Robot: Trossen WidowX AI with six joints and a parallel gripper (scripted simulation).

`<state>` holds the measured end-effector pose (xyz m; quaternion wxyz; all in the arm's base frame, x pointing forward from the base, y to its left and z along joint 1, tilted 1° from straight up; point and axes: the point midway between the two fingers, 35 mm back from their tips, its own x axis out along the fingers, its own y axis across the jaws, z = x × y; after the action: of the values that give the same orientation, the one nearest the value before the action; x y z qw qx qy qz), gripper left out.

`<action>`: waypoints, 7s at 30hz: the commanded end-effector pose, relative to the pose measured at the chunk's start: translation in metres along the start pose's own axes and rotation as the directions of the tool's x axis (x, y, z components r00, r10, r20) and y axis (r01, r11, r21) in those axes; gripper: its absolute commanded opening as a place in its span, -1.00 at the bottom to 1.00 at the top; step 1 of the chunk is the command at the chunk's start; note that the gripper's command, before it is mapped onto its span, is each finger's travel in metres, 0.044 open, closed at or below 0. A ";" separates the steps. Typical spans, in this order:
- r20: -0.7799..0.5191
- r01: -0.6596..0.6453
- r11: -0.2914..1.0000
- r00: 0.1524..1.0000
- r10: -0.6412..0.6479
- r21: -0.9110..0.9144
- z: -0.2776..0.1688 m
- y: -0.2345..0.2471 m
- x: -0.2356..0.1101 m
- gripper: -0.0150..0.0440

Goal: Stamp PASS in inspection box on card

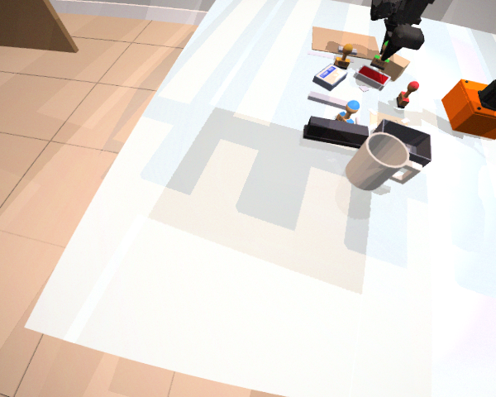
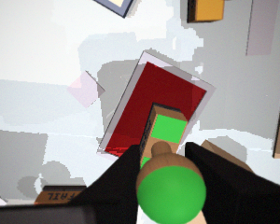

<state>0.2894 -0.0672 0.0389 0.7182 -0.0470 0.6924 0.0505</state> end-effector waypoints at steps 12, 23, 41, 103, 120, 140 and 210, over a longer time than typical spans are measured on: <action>-0.005 0.000 1.000 1.000 0.000 0.001 -0.001 0.000 0.011 -0.49; -0.005 0.000 1.000 1.000 0.000 0.002 -0.002 0.001 0.018 -0.49; -0.005 0.001 1.000 1.000 -0.001 -0.002 -0.002 0.001 0.024 -0.49; -0.005 0.001 1.000 1.000 -0.001 -0.002 -0.002 0.001 0.030 -0.49; -0.005 0.001 1.000 1.000 -0.001 -0.002 -0.002 0.001 0.030 -0.49; -0.005 0.001 1.000 1.000 -0.001 -0.002 -0.002 0.001 0.027 -0.49; -0.001 -0.007 0.950 1.000 0.007 -0.314 -0.004 0.106 -0.032 -0.49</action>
<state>0.2753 0.0277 0.0715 0.7060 -0.1472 0.6756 0.1534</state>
